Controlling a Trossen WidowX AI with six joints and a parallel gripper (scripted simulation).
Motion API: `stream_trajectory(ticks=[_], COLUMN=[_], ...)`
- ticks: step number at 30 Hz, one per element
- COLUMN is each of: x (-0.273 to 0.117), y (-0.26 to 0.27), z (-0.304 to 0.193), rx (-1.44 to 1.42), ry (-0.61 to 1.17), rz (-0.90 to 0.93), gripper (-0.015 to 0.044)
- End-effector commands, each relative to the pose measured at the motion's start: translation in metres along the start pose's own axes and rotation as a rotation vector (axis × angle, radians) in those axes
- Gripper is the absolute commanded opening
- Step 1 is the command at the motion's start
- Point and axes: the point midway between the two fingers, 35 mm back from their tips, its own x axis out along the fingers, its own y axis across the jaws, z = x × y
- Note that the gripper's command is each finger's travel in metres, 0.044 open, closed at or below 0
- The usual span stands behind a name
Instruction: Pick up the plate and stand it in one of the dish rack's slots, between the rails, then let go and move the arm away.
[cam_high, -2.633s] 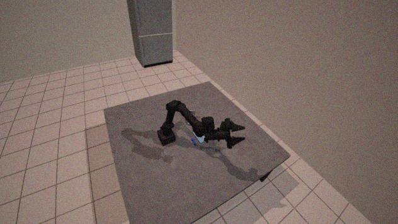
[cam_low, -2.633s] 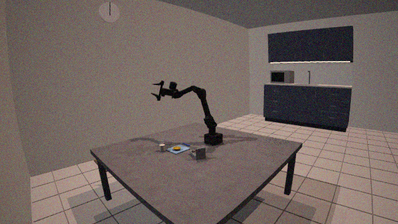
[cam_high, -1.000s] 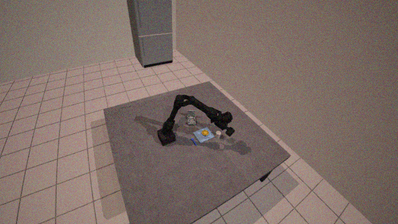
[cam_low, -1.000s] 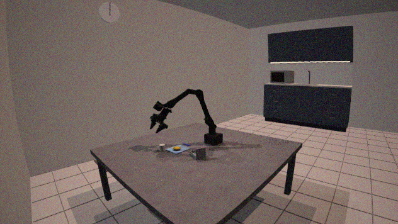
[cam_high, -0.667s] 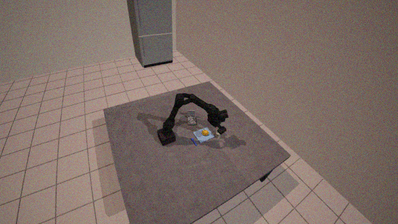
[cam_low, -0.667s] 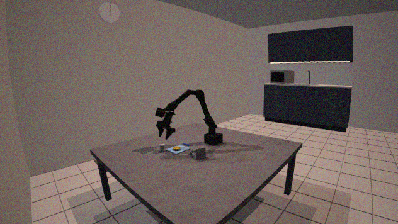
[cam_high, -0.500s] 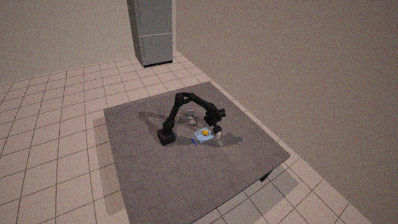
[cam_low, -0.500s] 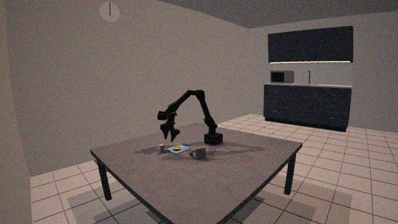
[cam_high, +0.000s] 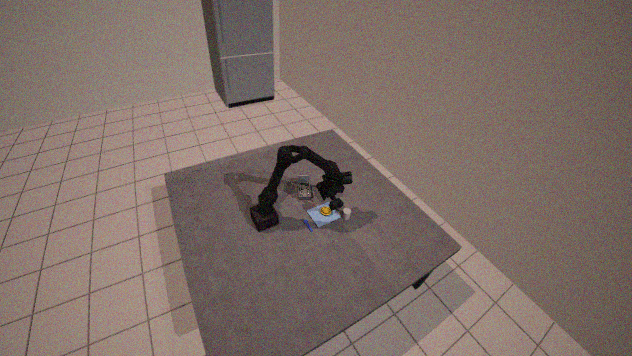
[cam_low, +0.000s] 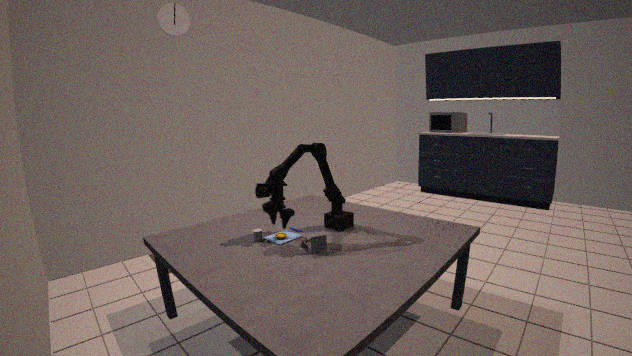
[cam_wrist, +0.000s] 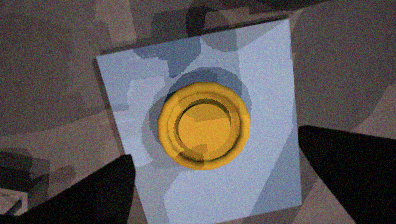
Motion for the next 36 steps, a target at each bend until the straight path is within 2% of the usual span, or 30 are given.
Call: stream_trajectory(ticks=[1,33,35,36], x=[0.010,0.057,0.057,0.057], y=[0.001,0.003,0.003,0.003], z=[-0.004,-0.007,-0.007,-0.007], rx=[0.005,0.005,0.005,0.005], ry=[0.018,0.018,0.018,0.018], rz=[0.000,0.000,0.000,0.000], gripper=[0.0400,0.0400,0.0348,0.0348])
